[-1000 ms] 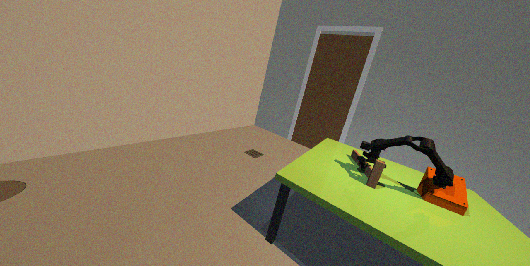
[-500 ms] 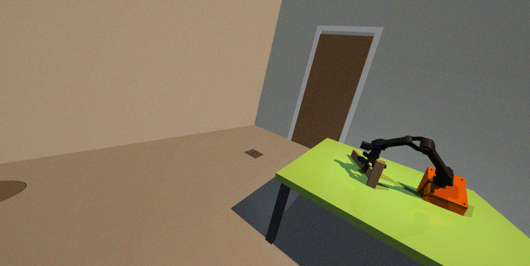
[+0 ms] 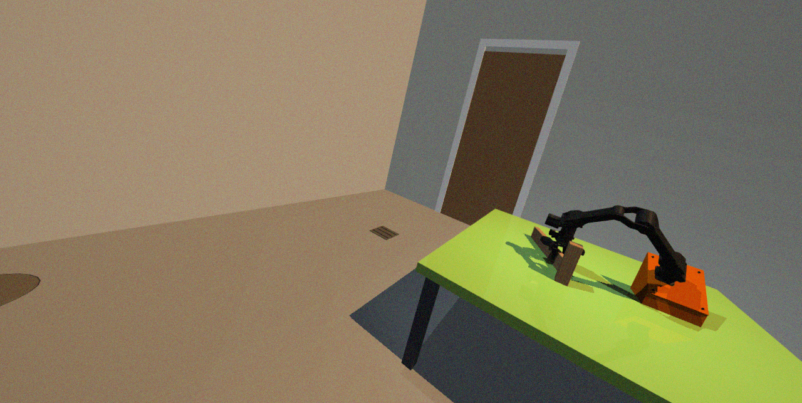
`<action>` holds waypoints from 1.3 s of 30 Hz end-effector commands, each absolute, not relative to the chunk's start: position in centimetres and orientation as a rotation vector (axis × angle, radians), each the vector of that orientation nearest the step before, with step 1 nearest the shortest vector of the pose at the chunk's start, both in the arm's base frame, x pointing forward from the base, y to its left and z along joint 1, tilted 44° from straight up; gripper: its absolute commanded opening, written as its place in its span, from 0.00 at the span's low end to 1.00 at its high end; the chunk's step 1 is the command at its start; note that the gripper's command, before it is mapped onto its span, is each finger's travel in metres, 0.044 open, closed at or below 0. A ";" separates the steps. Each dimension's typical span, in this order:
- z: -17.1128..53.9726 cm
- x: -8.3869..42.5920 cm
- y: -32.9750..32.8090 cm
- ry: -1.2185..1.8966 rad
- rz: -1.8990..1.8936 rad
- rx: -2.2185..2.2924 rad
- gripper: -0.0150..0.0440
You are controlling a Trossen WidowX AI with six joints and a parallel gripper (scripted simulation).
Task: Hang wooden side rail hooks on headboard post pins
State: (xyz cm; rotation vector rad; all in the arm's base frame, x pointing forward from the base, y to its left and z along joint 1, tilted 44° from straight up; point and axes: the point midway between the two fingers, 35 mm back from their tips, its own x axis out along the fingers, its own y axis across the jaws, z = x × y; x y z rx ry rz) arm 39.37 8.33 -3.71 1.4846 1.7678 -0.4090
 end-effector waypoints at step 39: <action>-4.0 36.4 8.0 1.760 -0.782 1.743 0.25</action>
